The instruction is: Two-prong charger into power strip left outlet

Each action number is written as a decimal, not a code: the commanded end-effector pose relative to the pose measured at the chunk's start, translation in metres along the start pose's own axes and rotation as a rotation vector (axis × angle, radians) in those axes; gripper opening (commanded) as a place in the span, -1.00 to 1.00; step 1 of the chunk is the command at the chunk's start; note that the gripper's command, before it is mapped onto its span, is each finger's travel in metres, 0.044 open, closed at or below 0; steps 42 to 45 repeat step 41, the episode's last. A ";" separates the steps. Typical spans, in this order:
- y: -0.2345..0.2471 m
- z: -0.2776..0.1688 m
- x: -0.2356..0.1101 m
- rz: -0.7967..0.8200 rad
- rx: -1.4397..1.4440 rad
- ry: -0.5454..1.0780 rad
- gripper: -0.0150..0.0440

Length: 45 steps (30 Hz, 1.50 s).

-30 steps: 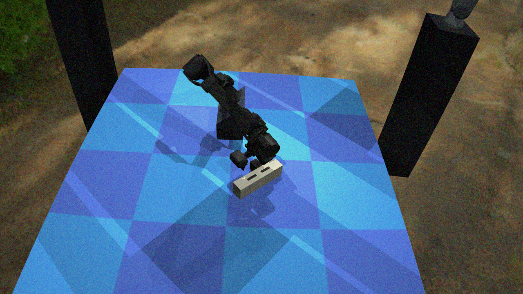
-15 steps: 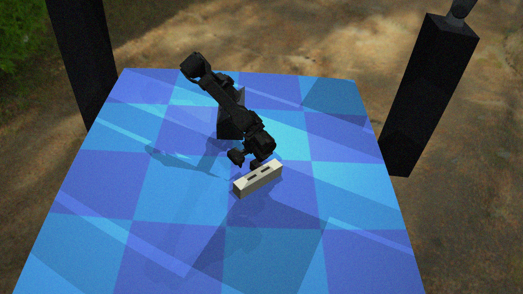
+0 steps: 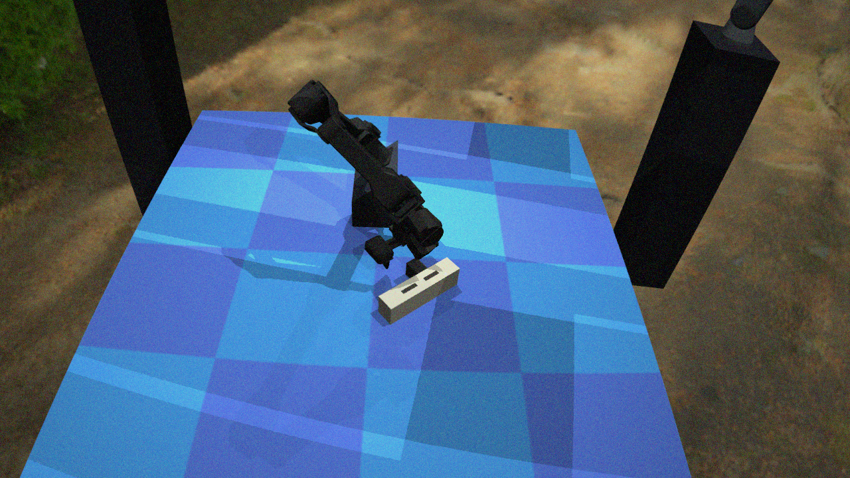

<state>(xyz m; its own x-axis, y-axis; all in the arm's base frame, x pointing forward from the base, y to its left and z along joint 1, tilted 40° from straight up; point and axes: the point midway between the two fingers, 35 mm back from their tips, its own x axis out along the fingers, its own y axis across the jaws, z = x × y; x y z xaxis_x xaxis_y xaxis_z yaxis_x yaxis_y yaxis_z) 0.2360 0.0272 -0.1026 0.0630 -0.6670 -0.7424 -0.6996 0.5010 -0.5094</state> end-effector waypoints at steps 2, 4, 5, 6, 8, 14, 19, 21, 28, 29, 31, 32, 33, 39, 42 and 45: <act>-0.001 -0.006 0.001 -0.006 -0.005 0.001 1.00; -0.001 -0.008 0.001 -0.006 -0.005 0.001 1.00; 0.000 -0.009 0.001 -0.006 -0.005 0.001 1.00; 0.000 -0.010 0.001 -0.006 -0.005 0.001 1.00; 0.000 -0.008 0.000 0.001 0.000 -0.008 1.00; 0.001 0.002 -0.037 0.011 0.008 -0.298 1.00; 0.002 0.006 -0.072 -0.002 -0.005 -0.574 1.00; 0.003 0.006 -0.077 -0.006 -0.008 -0.612 1.00; 0.003 0.006 -0.077 -0.006 -0.008 -0.612 1.00; 0.003 0.006 -0.077 -0.006 -0.008 -0.612 1.00; 0.003 0.006 -0.077 -0.006 -0.008 -0.612 1.00; 0.003 0.006 -0.077 -0.006 -0.008 -0.612 1.00; 0.003 0.006 -0.077 -0.006 -0.008 -0.612 1.00; 0.003 0.006 -0.077 -0.006 -0.008 -0.612 1.00; 0.003 0.006 -0.077 -0.006 -0.008 -0.612 1.00; 0.003 0.006 -0.077 -0.006 -0.008 -0.612 1.00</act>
